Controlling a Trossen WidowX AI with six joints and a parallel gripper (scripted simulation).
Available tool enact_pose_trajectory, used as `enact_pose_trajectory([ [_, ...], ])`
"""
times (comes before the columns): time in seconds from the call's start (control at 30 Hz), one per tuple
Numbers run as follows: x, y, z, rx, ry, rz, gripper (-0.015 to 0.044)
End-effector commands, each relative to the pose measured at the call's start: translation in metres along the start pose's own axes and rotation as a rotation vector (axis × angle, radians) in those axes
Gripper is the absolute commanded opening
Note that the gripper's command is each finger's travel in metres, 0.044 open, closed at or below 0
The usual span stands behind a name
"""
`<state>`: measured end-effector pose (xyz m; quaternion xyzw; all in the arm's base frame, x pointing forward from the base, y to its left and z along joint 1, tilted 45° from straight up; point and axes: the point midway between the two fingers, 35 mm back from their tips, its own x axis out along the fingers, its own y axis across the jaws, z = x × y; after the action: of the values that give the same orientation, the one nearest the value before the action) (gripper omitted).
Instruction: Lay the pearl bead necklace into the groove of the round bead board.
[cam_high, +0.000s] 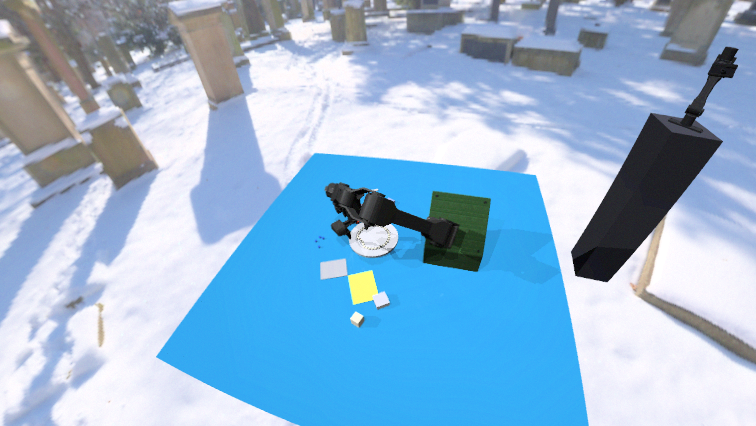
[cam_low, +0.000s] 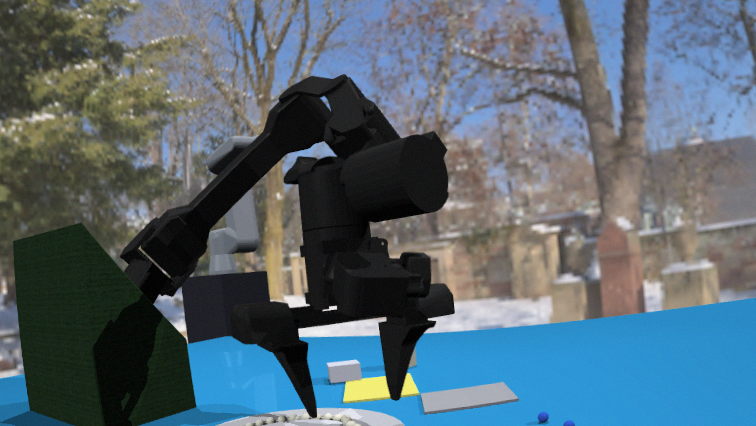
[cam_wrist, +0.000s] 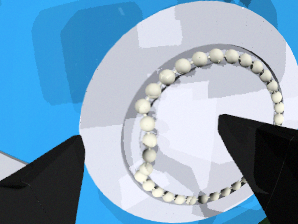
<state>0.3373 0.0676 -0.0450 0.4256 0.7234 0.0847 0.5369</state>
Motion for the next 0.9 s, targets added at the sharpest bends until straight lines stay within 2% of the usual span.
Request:
enact_pose_trajectory([
  [0.0,-0.015,0.000,-0.005,-0.069,-0.007,0.000,0.0204],
  [0.1,-0.015,0.000,-0.005,-0.069,-0.007,0.000,0.0125],
  [0.13,-0.015,0.000,-0.005,-0.069,-0.007,0.000,0.0120],
  [0.33,0.001,0.000,-0.005,-0.069,-0.007,0.001,0.0120],
  [0.43,-0.008,0.002,-0.003,-0.073,-0.012,0.006,0.0120],
  [0.87,0.011,0.001,-0.004,-0.070,-0.009,0.003,0.0120],
])
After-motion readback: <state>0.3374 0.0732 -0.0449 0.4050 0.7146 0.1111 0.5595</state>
